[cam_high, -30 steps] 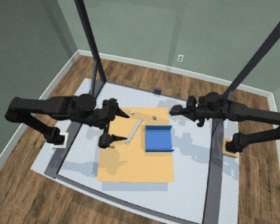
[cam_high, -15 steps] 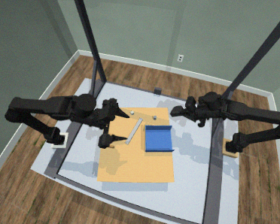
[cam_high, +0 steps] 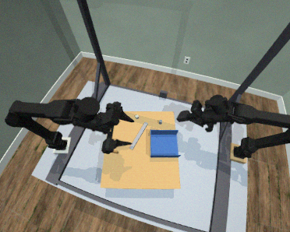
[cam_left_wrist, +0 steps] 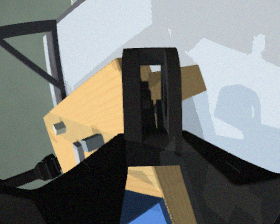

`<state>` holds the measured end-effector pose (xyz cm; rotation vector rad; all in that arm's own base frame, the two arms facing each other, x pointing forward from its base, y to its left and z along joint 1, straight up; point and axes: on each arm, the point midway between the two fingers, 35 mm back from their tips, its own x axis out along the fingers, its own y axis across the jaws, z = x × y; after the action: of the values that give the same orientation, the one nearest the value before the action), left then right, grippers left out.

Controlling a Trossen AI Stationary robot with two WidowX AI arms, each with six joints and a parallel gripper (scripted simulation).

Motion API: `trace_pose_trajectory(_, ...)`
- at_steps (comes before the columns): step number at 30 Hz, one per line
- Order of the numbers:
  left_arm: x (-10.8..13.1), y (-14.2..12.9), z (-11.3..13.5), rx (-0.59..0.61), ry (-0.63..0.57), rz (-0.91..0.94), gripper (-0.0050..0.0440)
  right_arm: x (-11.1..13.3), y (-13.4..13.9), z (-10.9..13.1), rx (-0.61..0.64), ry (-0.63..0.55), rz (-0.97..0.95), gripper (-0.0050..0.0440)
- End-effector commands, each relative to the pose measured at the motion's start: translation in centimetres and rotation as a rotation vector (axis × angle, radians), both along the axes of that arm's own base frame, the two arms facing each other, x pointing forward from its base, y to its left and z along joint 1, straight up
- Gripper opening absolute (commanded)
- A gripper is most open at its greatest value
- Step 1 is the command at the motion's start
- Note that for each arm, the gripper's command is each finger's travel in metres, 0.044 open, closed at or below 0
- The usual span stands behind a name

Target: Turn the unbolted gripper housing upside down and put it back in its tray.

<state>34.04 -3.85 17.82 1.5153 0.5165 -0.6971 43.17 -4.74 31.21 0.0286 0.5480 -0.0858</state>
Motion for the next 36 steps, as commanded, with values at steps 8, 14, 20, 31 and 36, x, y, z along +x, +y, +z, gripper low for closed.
trace_pose_trajectory(8, 0.13, -0.02, 0.7, -0.007, 0.001, 0.001, 0.0114, -0.34, 0.03, 1.35, -0.008, -0.03, 0.0, 0.0437)
trace_pose_trajectory(14, 0.11, 0.05, 0.65, -0.007, 0.008, 0.003, 0.0114, -0.34, 0.03, 1.35, -0.008, -0.03, 0.0, 0.0437)
trace_pose_trajectory(20, 0.09, 0.15, 0.58, -0.006, 0.014, 0.007, 0.0114, -0.34, 0.03, 1.35, -0.008, -0.03, 0.0, 0.0437)
trace_pose_trajectory(31, -0.01, 0.66, 0.27, -0.005, 0.047, 0.024, 0.0114, -0.34, 0.03, 1.35, -0.008, -0.03, 0.0, 0.0437)
trace_pose_trajectory(36, -0.07, 0.92, 0.12, -0.005, 0.064, 0.033, 0.0114, -0.34, 0.03, 1.35, -0.008, -0.03, 0.0, 0.0437)
